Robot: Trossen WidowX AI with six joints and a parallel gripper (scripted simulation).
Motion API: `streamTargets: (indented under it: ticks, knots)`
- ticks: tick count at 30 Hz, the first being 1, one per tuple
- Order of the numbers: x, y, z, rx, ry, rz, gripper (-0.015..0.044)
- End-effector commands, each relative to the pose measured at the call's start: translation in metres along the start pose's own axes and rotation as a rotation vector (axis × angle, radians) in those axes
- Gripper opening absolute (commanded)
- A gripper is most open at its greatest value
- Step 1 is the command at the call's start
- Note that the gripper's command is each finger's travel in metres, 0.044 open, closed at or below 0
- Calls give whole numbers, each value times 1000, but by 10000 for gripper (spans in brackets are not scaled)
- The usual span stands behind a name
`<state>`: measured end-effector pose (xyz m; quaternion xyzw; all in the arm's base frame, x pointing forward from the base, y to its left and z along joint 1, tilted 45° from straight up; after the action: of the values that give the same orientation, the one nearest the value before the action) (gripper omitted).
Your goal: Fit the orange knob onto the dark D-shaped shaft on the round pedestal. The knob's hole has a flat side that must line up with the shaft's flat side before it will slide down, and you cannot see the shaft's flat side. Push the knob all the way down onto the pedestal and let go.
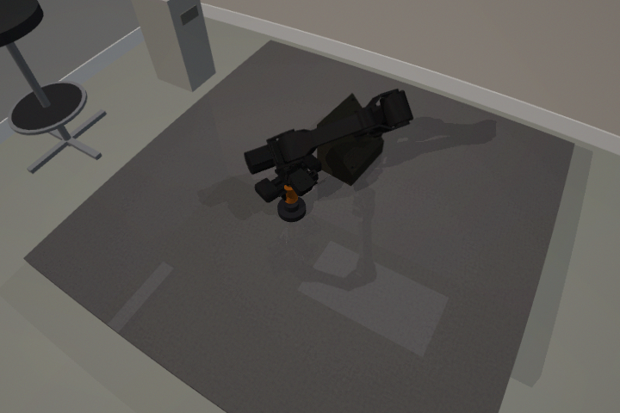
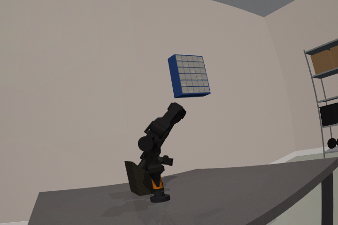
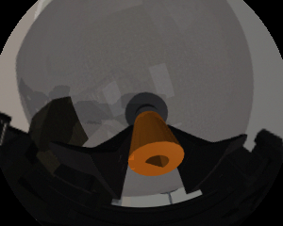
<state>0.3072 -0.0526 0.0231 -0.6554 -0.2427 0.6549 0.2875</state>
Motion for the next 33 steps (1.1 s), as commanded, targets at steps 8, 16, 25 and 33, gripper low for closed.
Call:
streamTargets:
  ticks: [8,16,25,33]
  knots:
    - [1,0,0,-7,2,-2,0]
    - [-4,-1,0,-16,2,-2,0]
    - [-1,0,0,-216,2,-2,0]
    - [1,0,0,-216,2,-2,0]
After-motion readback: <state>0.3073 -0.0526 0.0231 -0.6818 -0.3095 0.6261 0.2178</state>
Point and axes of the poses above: the point midway between the two fingers, 35 mm back from their tips, its own x axis out along the fingers, its own z axis across the jaws, y = z × x, the point moved 6 cm from there along -x, back along the fingers, and after that the axes turned 10 degrees about -x, right-handed, at the moved point
